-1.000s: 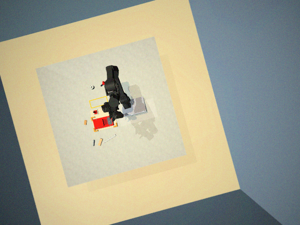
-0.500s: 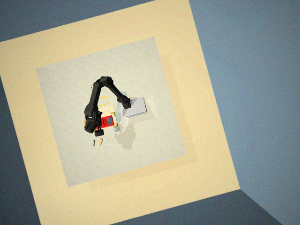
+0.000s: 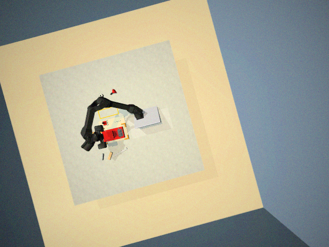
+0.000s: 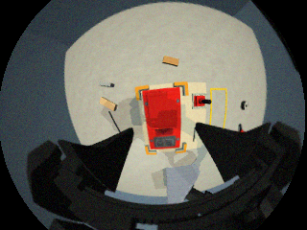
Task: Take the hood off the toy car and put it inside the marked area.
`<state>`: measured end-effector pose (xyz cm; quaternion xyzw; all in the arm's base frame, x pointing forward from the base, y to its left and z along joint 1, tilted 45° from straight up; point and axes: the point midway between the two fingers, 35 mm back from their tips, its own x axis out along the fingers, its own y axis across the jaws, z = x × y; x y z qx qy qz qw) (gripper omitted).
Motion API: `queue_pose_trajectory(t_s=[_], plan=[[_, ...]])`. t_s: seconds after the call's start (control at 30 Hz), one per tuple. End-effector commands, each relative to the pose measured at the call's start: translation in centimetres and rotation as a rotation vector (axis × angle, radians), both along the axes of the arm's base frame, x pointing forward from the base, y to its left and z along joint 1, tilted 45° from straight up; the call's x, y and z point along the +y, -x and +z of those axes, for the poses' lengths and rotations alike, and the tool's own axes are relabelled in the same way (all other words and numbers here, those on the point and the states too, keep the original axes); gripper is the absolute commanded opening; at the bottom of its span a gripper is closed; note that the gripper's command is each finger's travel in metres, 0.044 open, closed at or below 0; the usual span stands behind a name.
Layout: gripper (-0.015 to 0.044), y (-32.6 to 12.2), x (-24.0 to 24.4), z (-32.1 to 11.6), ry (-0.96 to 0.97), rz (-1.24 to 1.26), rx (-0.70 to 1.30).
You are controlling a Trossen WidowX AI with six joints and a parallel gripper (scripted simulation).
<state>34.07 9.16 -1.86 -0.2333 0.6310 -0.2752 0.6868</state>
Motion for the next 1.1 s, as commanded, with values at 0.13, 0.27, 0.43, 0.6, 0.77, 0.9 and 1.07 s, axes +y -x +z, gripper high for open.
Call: queue_pose_trajectory(t_s=[0.13, 0.27, 0.43, 0.6, 0.77, 0.9, 1.07], plan=[[0.0440, -0.8, -2.5, -1.9, 0.042, -0.035, 0.062], [0.0440, -0.8, -2.5, -1.9, 0.042, -0.035, 0.062], [0.0440, -0.8, -2.7, -2.2, 0.042, -0.035, 0.062], [0.0440, -0.8, -3.0, -2.5, 0.042, -0.035, 0.062], [0.0440, -0.8, -3.4, -2.9, 0.041, -0.035, 0.062], [0.0440, -0.9, -3.6, -3.1, 0.041, -0.035, 0.062], [0.0440, -0.9, -3.9, -3.5, 0.042, -0.035, 0.062]])
